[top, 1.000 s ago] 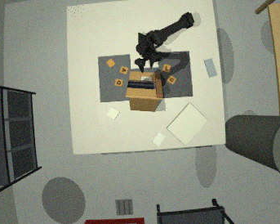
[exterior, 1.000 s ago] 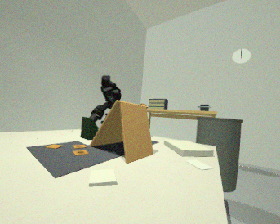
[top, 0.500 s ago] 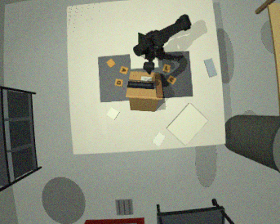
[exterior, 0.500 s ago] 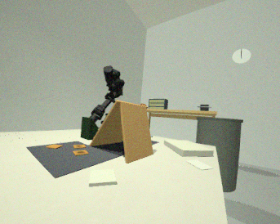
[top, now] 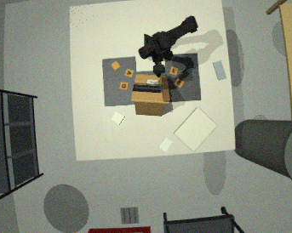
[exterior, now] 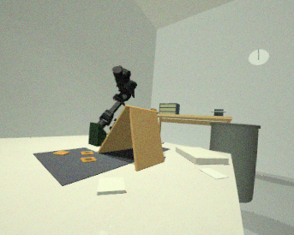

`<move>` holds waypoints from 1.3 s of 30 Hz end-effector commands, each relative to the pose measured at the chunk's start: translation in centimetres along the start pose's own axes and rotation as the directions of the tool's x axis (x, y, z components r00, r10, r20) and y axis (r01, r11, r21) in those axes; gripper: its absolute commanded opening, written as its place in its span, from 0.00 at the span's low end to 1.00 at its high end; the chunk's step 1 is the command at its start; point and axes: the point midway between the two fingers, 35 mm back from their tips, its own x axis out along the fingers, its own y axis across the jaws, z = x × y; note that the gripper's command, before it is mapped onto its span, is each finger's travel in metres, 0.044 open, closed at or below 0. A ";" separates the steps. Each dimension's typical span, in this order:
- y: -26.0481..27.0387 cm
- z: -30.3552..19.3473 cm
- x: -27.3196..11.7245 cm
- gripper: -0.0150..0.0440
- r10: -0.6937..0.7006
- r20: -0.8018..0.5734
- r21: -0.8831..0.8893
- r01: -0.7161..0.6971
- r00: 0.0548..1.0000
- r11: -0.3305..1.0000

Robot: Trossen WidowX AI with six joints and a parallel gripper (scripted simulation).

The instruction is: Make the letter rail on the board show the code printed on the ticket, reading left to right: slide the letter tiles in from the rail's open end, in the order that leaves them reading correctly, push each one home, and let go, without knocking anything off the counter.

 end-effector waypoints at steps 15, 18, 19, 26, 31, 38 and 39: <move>6.1 -2.1 -1.2 1.00 -0.257 -0.038 -0.044 0.256 0.966 0.966; 6.1 -2.1 -1.2 1.00 -0.257 -0.038 -0.044 0.256 0.966 0.966; 6.1 -2.1 -1.2 1.00 -0.257 -0.038 -0.044 0.256 0.966 0.966; 6.1 -2.1 -1.2 1.00 -0.257 -0.038 -0.044 0.256 0.966 0.966; 6.1 -0.4 2.3 0.83 -0.130 -0.007 -0.166 0.128 0.991 0.978; 7.6 3.5 8.8 0.83 0.111 0.020 -0.425 -0.091 0.994 0.901; 8.0 4.1 9.6 0.83 0.142 0.021 -0.461 -0.117 0.990 0.880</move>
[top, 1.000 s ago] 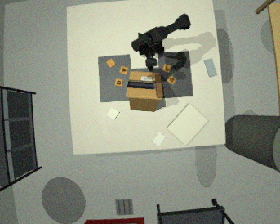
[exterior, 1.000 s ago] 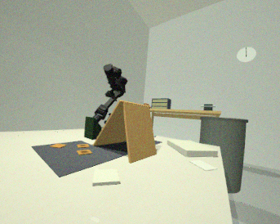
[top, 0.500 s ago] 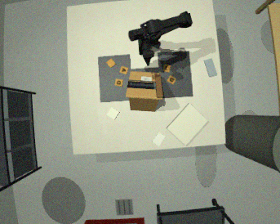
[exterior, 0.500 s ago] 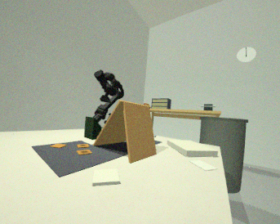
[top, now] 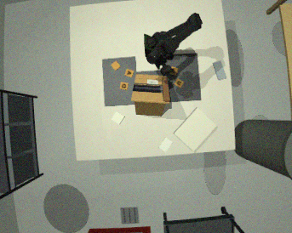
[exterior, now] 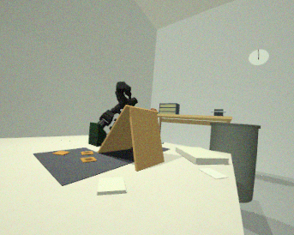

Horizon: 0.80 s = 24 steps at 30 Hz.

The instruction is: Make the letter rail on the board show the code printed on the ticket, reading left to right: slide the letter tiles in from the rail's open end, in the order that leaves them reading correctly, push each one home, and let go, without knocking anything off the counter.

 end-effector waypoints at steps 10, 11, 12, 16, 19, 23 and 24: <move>3.3 9.2 9.8 0.83 0.349 0.109 -0.512 -0.248 0.931 0.822; 3.7 10.1 10.4 0.83 0.370 0.113 -0.550 -0.252 0.922 0.796; 4.2 10.9 10.9 0.83 0.391 0.116 -0.587 -0.254 0.913 0.768; 6.3 14.2 12.6 0.83 0.465 0.126 -0.722 -0.240 0.876 0.649; 7.3 15.8 12.9 0.83 0.488 0.129 -0.764 -0.227 0.863 0.604; 7.4 15.9 12.9 0.83 0.489 0.130 -0.766 -0.226 0.862 0.601; 7.4 15.9 12.9 0.83 0.489 0.130 -0.766 -0.226 0.862 0.601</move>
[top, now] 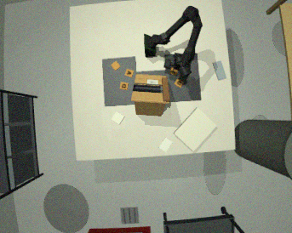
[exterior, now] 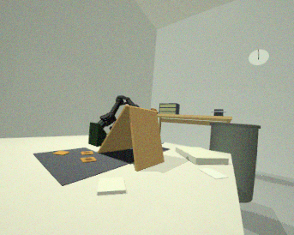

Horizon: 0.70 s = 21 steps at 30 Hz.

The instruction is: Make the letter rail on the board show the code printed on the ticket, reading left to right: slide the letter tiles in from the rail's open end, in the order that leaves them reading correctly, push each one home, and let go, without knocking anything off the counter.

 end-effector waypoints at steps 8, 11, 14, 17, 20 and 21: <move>0.2 0.4 2.3 0.83 0.013 0.003 -0.009 -0.013 1.000 1.000; 0.2 0.7 3.6 0.83 0.011 0.004 -0.008 -0.010 1.000 1.000; 0.2 0.7 3.7 0.83 0.010 0.004 -0.008 -0.010 1.000 1.000; 0.2 0.7 3.7 0.83 0.010 0.004 -0.008 -0.010 1.000 1.000; 0.2 0.7 3.7 0.83 0.010 0.004 -0.008 -0.010 1.000 1.000; 0.2 0.7 3.7 0.83 0.010 0.004 -0.008 -0.010 1.000 1.000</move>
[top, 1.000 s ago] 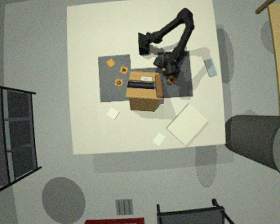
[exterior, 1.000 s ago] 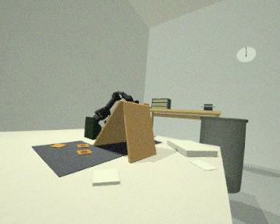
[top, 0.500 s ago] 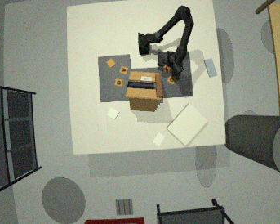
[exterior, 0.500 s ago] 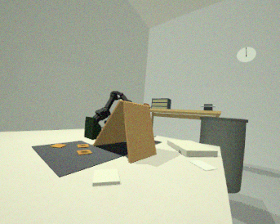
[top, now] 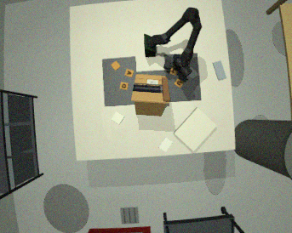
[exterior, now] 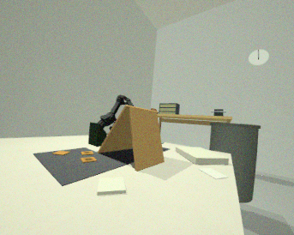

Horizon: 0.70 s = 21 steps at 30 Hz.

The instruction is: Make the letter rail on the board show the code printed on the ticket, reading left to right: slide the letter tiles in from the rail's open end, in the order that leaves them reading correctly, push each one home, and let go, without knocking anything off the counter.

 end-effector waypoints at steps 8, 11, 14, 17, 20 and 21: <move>0.3 0.0 0.2 0.83 0.007 -0.001 0.007 -0.007 1.000 1.000; 0.3 0.0 0.3 0.83 0.008 -0.001 0.007 -0.007 1.000 1.000; 0.3 0.0 0.6 0.83 0.008 -0.001 0.007 -0.008 1.000 1.000; 0.3 0.0 1.0 0.83 0.008 -0.001 0.007 -0.008 1.000 1.000; 0.3 0.0 1.5 0.83 0.007 -0.001 0.007 -0.007 1.000 1.000; 0.3 0.0 1.7 0.83 0.007 -0.001 0.007 -0.007 1.000 1.000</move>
